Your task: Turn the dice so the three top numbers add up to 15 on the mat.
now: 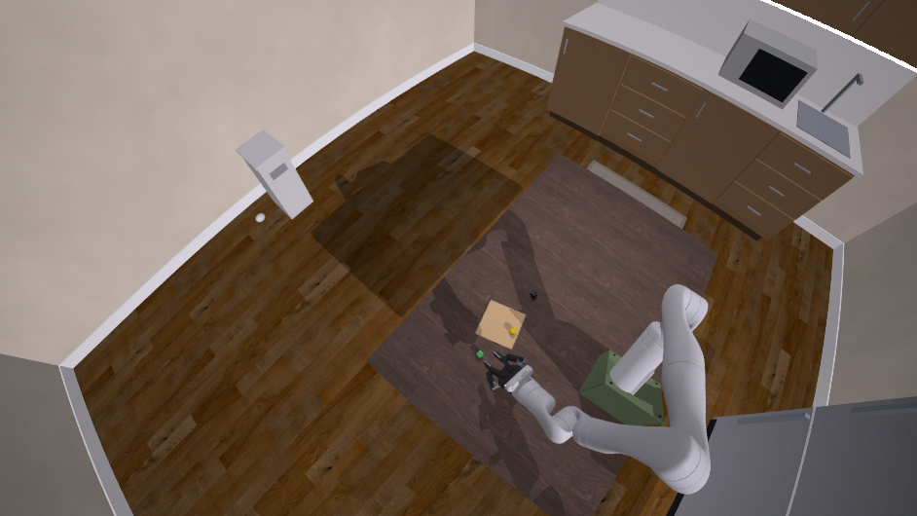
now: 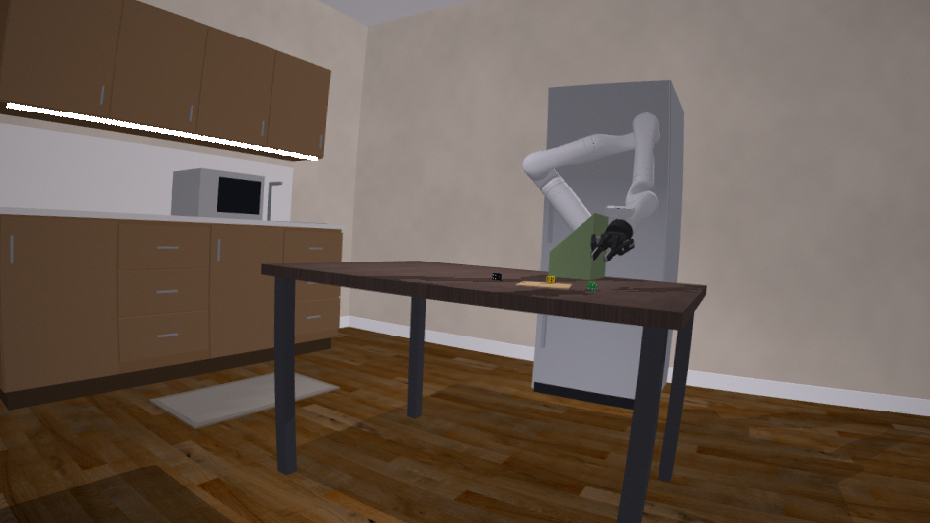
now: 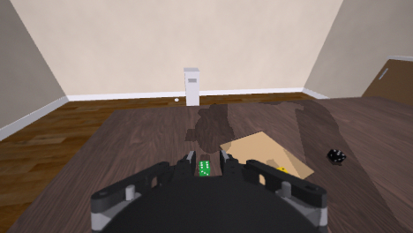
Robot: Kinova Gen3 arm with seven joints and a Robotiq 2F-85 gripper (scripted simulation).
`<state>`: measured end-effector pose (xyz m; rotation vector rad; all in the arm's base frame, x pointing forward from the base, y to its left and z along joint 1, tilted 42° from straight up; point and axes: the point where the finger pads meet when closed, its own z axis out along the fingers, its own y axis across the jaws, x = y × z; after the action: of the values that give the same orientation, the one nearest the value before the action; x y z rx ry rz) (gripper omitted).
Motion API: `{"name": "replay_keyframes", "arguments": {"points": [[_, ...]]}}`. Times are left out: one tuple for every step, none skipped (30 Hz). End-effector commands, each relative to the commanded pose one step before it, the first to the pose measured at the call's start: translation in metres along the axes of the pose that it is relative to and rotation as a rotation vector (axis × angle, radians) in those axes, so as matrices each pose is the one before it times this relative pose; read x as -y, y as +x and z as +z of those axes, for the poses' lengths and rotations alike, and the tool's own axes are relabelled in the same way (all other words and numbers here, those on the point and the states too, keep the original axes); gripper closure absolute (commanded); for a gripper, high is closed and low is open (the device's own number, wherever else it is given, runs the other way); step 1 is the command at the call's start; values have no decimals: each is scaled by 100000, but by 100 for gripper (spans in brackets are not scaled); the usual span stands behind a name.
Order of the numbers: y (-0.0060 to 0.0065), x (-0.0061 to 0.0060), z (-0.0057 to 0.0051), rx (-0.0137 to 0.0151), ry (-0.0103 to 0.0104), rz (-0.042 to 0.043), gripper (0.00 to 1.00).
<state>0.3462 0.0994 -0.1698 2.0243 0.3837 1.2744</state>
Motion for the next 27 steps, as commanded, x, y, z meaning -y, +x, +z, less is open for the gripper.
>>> {"name": "replay_keyframes", "arguments": {"points": [[-212, 242, -26, 5092, -1804, 1706, 65], [-94, 16, -7, 1562, -698, -241, 65], [-91, 18, -7, 1655, -712, -251, 65], [-87, 20, -8, 1748, -721, -261, 65], [-82, 23, -8, 1839, -724, -269, 65], [-75, 25, -8, 1927, -721, -277, 65], [0, 0, 0, 0, 0, 0, 65], [0, 0, 0, 0, 0, 0, 65], [-67, 27, -9, 2014, -713, -284, 65], [-58, 29, -9, 2097, -698, -290, 65], [-47, 31, -10, 2177, -677, -295, 65], [-35, 32, -11, 2253, -649, -299, 65], [-22, 34, -13, 2323, -616, -302, 65], [-8, 35, -15, 2389, -576, -305, 65], [8, 36, -17, 2448, -530, -306, 65], [24, 36, -20, 2501, -478, -306, 65], [41, 36, -23, 2547, -421, -306, 65], [59, 36, -27, 2586, -359, -304, 65], [77, 35, -31, 2616, -293, -302, 65], [95, 33, -36, 2639, -223, -299, 65], [114, 31, -41, 2652, -150, -296, 65], [132, 29, -47, 2657, -75, -291, 65], [151, 26, -53, 2653, 1, -286, 65], [0, 0, 0, 0, 0, 0, 65], [0, 0, 0, 0, 0, 0, 65], [168, 22, -59, 2639, 79, -281, 65], [186, 18, -66, 2617, 156, -275, 65]]}}
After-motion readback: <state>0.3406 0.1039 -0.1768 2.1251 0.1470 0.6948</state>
